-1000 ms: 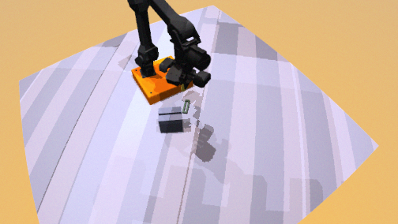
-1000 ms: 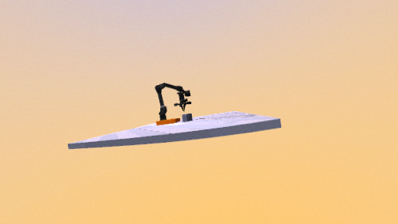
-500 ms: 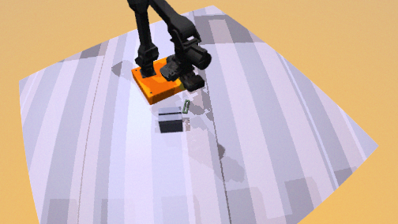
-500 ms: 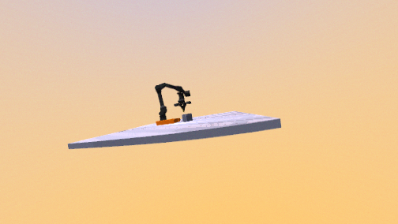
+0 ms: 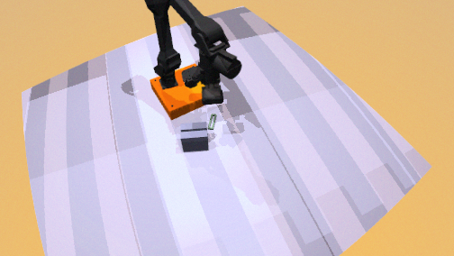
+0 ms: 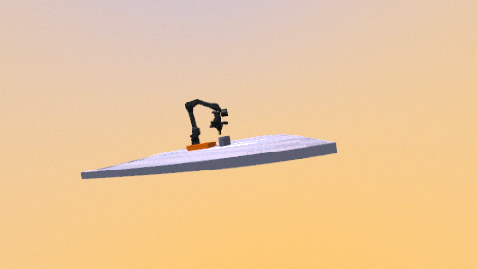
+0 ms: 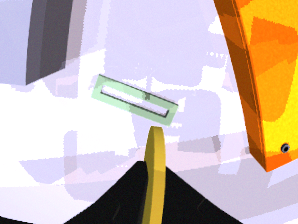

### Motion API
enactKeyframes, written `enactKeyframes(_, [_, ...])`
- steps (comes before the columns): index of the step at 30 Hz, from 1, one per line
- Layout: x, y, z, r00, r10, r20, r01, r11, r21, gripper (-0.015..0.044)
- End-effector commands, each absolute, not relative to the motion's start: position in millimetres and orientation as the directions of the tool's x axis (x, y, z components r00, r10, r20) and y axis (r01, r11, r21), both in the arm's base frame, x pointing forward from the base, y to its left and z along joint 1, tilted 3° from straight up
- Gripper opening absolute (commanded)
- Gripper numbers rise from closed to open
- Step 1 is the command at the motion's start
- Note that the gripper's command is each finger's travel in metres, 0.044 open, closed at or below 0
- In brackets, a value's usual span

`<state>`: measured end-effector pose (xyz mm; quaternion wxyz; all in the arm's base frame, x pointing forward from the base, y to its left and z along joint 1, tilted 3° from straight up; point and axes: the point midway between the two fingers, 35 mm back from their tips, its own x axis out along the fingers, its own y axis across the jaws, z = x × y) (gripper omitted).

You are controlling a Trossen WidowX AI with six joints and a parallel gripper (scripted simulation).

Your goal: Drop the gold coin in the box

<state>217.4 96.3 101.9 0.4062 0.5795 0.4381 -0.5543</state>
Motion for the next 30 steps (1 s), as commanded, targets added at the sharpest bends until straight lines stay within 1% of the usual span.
enactKeyframes(1, [218, 96, 102, -0.001, 0.059, -0.998, 0.953, -0.303, -0.019, 0.0])
enactKeyframes(30, [266, 47, 101, 0.003, 0.054, -0.999, 0.953, -0.304, -0.013, 0.0])
